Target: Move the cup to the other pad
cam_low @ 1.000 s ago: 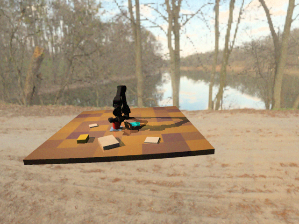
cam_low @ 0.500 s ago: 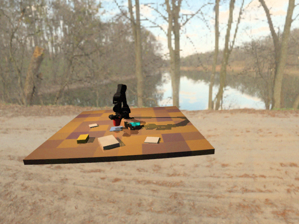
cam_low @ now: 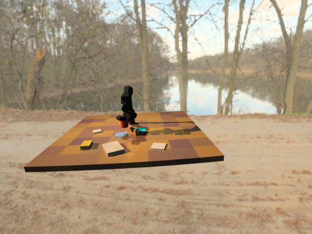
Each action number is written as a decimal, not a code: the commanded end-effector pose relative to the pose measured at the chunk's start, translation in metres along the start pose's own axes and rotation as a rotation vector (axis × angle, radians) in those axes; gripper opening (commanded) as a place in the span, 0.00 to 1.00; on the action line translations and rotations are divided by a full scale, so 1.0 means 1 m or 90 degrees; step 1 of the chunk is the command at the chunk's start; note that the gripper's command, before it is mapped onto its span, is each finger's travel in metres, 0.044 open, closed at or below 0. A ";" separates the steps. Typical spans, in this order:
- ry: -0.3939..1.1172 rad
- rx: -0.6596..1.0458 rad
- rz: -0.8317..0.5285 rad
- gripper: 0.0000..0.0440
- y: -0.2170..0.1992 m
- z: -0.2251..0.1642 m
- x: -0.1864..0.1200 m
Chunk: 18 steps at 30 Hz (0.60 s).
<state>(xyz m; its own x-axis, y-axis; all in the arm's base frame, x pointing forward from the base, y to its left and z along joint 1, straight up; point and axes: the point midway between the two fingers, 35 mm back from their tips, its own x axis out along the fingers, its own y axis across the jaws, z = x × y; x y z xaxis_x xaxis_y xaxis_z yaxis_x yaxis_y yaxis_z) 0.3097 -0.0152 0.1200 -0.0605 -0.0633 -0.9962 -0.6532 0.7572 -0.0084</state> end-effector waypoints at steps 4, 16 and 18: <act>-0.023 -0.027 -0.014 0.00 0.015 0.014 -0.015; -0.055 -0.072 -0.039 0.00 0.046 0.037 -0.026; -0.060 -0.079 -0.043 0.00 0.051 0.040 -0.027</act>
<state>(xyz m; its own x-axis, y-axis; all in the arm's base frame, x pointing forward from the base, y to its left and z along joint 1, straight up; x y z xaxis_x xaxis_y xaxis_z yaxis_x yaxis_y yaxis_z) 0.3101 0.0410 0.1425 0.0396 -0.0519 -0.9979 -0.7318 0.6785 -0.0643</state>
